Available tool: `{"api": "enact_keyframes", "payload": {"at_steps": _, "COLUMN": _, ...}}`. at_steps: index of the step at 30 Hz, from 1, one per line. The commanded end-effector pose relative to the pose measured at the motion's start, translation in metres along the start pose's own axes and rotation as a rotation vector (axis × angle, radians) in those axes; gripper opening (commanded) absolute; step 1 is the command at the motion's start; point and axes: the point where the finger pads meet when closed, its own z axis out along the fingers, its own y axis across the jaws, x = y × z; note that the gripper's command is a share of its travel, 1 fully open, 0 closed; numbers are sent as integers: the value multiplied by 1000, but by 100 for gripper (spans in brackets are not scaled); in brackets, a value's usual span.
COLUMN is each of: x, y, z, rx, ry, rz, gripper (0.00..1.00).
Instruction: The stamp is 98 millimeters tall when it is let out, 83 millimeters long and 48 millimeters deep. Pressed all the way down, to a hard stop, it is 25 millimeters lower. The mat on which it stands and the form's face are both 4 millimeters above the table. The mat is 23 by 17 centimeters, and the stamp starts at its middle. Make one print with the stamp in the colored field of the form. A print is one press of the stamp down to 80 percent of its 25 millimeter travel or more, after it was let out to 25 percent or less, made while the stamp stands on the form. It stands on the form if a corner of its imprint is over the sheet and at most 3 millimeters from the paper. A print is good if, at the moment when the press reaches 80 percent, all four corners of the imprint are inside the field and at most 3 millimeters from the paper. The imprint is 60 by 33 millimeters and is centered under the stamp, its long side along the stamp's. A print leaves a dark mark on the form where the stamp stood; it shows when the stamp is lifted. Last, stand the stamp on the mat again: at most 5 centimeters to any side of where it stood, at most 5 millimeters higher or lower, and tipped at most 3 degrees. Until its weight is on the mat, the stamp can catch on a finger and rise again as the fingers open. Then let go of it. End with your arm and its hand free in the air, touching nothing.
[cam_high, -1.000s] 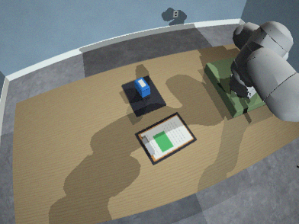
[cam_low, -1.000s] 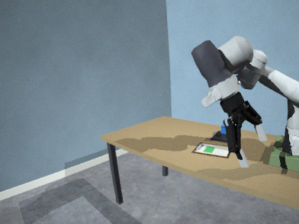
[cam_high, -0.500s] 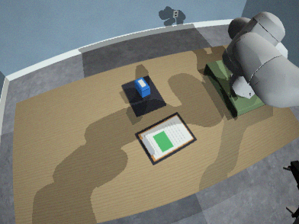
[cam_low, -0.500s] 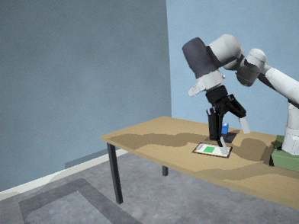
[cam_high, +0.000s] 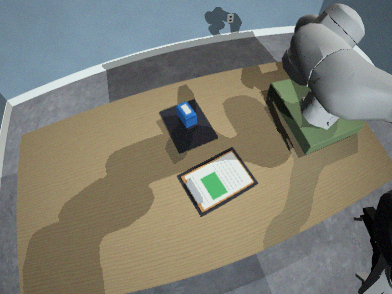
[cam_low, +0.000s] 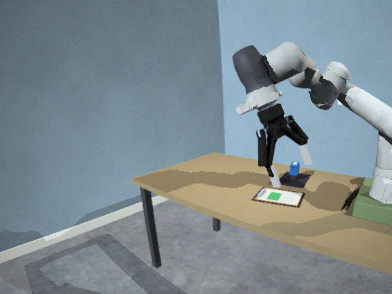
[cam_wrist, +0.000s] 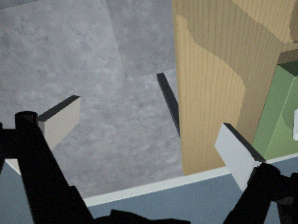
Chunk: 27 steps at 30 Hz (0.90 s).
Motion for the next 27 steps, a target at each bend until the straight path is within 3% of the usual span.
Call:
{"api": "enact_keyframes", "payload": {"at_steps": 1, "x": 3, "y": 3, "z": -2, "rx": -4, "ry": 10, "rz": -42, "gripper": 100}}
{"api": "enact_keyframes", "payload": {"at_steps": 14, "x": 3, "y": 3, "z": -2, "rx": -4, "ry": 10, "rz": -42, "gripper": 100}}
{"api": "enact_keyframes", "payload": {"at_steps": 15, "x": 62, "y": 25, "z": -34, "rx": 44, "ry": 47, "rz": 0, "gripper": 100}}
{"api": "enact_keyframes", "payload": {"at_steps": 16, "x": 68, "y": 27, "z": -37, "rx": 44, "ry": 47, "rz": 0, "gripper": 100}}
{"api": "enact_keyframes", "payload": {"at_steps": 27, "x": 71, "y": 28, "z": -39, "rx": 44, "ry": 47, "rz": 0, "gripper": 100}}
